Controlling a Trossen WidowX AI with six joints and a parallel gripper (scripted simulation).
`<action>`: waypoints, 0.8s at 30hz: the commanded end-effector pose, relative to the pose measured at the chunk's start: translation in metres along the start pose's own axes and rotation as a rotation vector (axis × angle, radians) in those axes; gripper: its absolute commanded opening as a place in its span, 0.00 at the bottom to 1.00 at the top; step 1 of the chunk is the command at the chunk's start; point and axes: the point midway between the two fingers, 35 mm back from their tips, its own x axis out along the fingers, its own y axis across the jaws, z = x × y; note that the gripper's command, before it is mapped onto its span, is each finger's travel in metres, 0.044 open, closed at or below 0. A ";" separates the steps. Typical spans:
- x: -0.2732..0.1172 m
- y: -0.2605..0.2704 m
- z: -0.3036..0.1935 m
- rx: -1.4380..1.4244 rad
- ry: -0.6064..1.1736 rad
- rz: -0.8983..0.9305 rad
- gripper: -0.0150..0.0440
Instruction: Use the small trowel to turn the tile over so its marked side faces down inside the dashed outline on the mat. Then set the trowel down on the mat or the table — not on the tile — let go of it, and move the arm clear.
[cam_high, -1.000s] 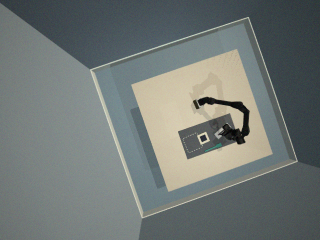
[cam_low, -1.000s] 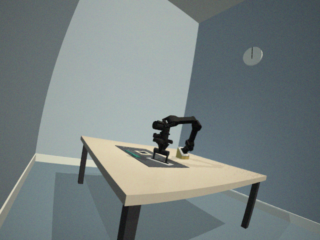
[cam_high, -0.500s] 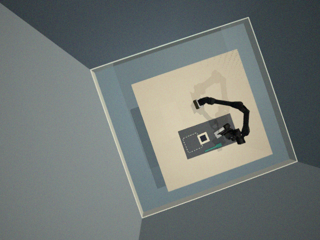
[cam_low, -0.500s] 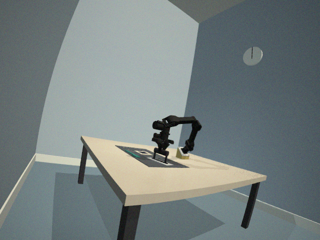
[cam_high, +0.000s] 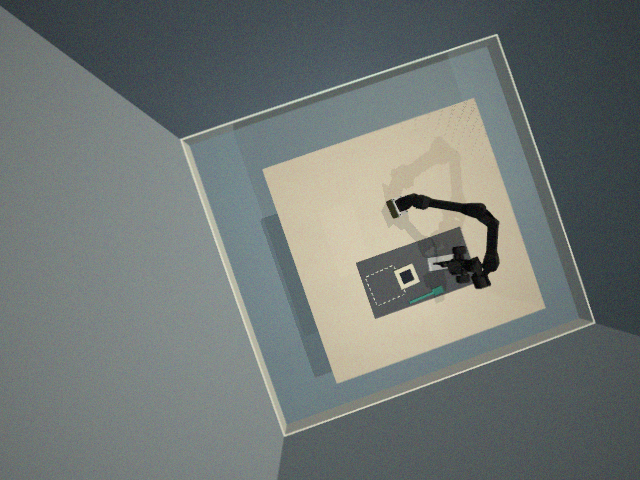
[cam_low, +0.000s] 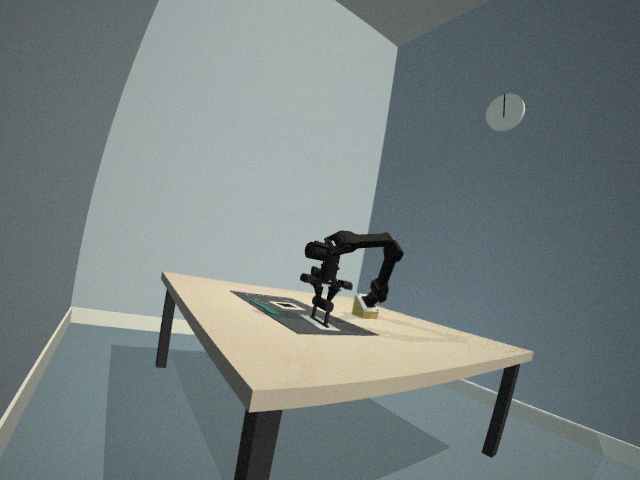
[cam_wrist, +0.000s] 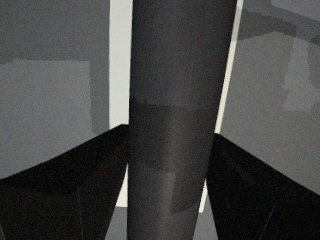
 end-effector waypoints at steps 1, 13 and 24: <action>0.001 -0.001 0.000 0.135 0.001 -0.004 0.47; 0.001 -0.001 0.000 0.179 0.001 -0.004 0.61; 0.001 -0.001 0.000 0.179 0.001 -0.004 0.71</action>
